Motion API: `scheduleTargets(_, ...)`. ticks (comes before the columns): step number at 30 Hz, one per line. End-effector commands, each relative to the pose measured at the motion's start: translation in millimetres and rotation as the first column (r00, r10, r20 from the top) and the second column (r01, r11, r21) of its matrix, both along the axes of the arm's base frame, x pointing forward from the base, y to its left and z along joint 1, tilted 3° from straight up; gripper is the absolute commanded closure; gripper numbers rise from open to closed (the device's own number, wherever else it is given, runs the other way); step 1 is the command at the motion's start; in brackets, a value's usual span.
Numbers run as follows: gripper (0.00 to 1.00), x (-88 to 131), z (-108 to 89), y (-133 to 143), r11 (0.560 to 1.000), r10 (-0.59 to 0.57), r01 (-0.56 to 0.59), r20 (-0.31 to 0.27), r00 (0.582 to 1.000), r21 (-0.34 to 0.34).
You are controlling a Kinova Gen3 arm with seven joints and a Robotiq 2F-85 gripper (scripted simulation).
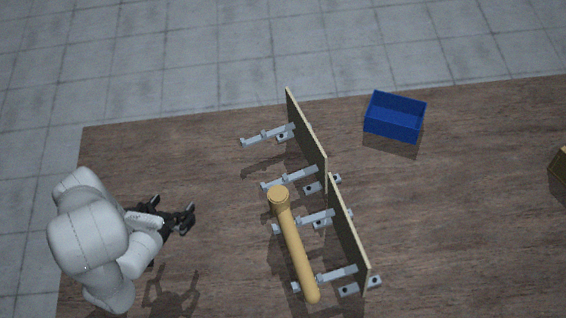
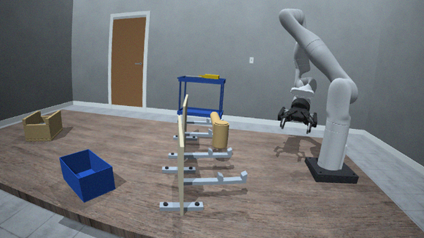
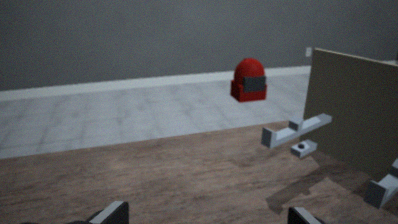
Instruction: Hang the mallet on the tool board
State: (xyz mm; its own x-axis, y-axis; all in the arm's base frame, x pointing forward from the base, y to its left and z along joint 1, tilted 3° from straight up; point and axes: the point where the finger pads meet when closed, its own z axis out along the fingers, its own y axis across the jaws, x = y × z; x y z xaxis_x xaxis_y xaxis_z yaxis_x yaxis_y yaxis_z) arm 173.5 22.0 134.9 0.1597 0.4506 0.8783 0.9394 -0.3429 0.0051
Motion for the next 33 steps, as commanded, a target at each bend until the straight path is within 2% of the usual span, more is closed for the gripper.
scheduleTargets(1, 0.0, 0, 0.3, 0, 1.0, 0.0, 0.0, 0.001, 1.0, 0.0)
scheduleTargets(22, 0.0, 1, 0.2, 0, 1.0, 0.001, -0.001, 0.0, 1.0, -0.003)
scheduleTargets(33, 0.0, 13, 0.9, -6, 0.998, 0.029, -0.029, -0.011, 1.0, -0.061)
